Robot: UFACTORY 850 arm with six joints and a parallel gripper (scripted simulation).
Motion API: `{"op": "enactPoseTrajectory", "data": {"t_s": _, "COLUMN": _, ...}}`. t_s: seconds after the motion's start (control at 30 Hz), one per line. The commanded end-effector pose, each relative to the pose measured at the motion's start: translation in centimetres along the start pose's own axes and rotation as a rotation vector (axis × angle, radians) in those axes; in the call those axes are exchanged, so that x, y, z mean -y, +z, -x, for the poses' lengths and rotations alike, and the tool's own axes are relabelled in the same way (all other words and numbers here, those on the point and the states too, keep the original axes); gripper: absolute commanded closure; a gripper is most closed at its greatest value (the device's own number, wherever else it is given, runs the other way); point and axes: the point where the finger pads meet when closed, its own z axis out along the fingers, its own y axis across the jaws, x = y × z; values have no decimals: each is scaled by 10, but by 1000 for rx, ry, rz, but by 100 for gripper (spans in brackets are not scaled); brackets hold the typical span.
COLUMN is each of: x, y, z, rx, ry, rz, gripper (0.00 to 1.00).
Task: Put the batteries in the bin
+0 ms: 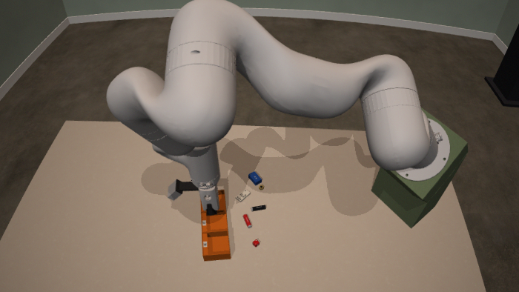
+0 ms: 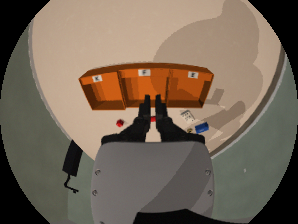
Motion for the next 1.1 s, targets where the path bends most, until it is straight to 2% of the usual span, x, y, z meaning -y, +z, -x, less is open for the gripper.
{"op": "enactPoseTrajectory", "data": {"t_s": 0.0, "x": 9, "y": 0, "z": -1, "rx": -3, "ry": -1, "rz": 1, "gripper": 93}}
{"op": "enactPoseTrajectory", "data": {"t_s": 0.4, "x": 9, "y": 21, "z": -1, "rx": -3, "ry": -1, "rz": 1, "gripper": 93}}
{"op": "enactPoseTrajectory", "data": {"t_s": 0.8, "x": 9, "y": 52, "z": -1, "rx": -3, "ry": -1, "rz": 1, "gripper": 93}}
{"op": "enactPoseTrajectory", "data": {"t_s": 1.07, "x": 9, "y": 52, "z": -1, "rx": -3, "ry": -1, "rz": 1, "gripper": 93}}
